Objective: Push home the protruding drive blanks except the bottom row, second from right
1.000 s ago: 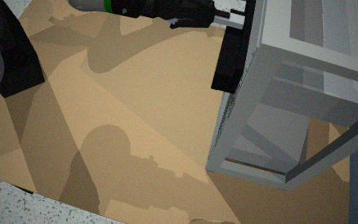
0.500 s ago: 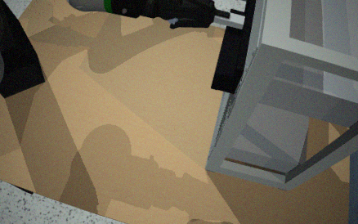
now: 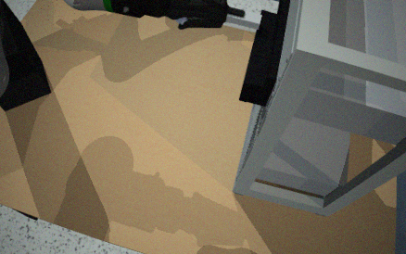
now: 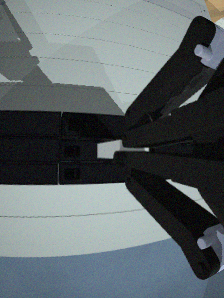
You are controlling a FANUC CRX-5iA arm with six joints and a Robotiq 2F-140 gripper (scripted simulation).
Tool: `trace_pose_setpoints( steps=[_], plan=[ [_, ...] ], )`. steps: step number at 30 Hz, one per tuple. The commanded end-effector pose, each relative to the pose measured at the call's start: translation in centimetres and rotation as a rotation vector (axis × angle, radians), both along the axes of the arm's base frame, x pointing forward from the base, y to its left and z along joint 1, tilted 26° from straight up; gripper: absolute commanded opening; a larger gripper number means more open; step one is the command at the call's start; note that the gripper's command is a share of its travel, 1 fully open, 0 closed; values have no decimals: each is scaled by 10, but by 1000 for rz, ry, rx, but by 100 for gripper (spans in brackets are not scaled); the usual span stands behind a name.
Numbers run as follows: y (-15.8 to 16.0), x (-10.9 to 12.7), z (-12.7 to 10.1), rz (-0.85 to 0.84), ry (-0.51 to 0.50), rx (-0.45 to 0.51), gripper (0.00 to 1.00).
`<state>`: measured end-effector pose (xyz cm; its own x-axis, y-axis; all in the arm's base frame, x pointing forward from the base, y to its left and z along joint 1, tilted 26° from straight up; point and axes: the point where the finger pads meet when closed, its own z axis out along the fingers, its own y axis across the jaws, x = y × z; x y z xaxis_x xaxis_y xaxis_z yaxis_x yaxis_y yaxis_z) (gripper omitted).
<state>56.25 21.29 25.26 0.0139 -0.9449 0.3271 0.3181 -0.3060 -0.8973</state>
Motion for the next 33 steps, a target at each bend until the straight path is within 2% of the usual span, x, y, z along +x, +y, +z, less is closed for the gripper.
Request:
trace_pose_setpoints(
  steps=[1,6,10,21,31,33],
  plan=[
    [0,-13,-4,3,-1,0,0],
    [-3,-37,-11,3,-1,0,0],
    [-4,-46,-14,3,-1,0,0],
    [-11,-46,-14,3,-1,0,0],
    [-62,-42,-9,3,-1,0,0],
    [-62,-42,-9,3,-1,0,0]
  ],
)
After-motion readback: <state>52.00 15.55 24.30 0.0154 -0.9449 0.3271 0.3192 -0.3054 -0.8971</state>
